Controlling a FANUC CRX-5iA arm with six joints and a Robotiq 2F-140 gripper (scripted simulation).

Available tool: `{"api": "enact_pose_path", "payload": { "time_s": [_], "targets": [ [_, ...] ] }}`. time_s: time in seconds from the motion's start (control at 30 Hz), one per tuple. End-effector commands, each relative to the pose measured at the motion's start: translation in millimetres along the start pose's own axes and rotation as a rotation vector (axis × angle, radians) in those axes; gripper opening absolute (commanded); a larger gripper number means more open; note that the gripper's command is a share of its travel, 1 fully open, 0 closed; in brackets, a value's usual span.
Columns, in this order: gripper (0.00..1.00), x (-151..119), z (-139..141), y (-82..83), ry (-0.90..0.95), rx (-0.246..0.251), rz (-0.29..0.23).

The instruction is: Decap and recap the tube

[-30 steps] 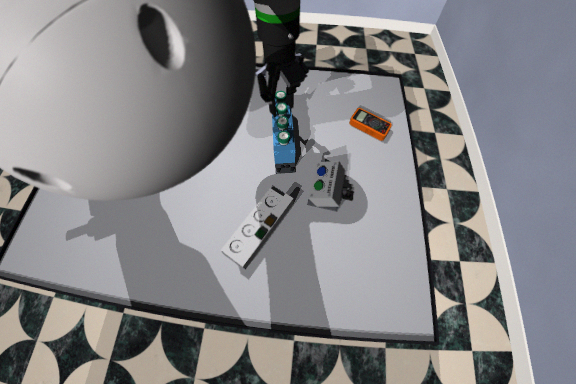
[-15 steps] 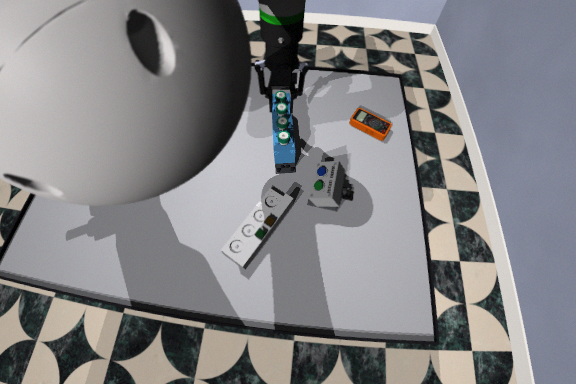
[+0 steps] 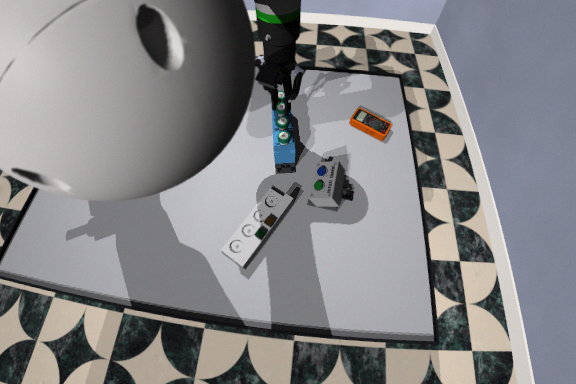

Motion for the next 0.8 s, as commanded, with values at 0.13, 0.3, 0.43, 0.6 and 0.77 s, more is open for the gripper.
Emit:
{"api": "enact_pose_path", "payload": {
  "time_s": [0.13, 0.3, 0.43, 0.6, 0.77],
  "targets": [
    [0.3, -0.4, 0.1, 0.4, -0.002, 0.004, -0.002],
    [0.3, -0.4, 0.1, 0.4, -0.002, 0.004, -0.002],
    [0.3, -0.4, 0.1, 0.3, 0.097, 0.005, -0.002],
    [0.3, -0.4, 0.1, 0.2, 0.347, 0.005, -0.001],
    [0.3, -0.4, 0.1, 0.1, 0.595, 0.005, 0.0]
  ]
}}
Point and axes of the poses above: the point where the finger pads meet when closed, its own y axis back along the fingers, its own z axis across the jaws, x = y × z, the point moved 2 cm from there along y, back along the fingers, and after that the axes turned 14 degrees about -y, right-handed, at the moved point
